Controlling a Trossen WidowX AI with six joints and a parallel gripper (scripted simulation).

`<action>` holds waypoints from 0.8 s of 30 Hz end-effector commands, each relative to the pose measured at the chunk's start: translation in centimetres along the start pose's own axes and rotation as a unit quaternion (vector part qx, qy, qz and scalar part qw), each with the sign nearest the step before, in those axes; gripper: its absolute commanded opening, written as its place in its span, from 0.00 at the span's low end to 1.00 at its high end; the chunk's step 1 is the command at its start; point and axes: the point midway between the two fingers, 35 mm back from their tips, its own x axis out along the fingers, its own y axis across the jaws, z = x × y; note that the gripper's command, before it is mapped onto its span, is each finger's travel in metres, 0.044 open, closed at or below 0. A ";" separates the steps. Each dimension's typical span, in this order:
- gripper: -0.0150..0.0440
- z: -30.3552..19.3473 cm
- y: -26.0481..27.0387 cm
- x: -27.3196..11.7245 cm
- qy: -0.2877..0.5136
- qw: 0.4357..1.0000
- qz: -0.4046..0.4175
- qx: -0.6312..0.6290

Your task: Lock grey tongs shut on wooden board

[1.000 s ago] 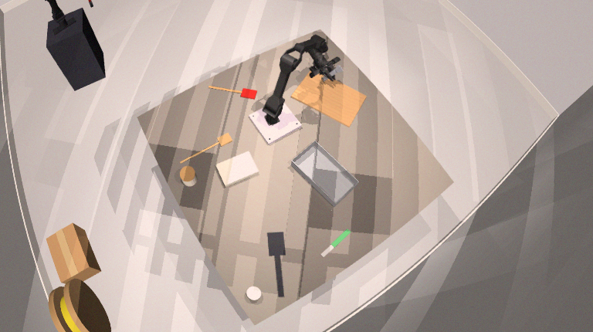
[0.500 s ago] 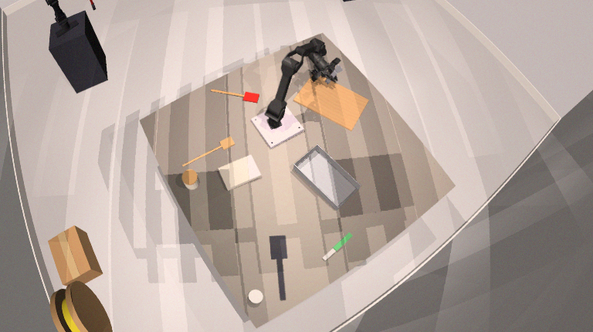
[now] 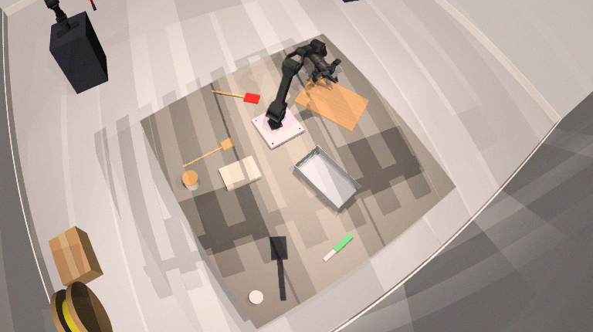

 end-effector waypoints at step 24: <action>0.00 1.1 1.7 2.8 -0.155 0.983 0.097 -0.033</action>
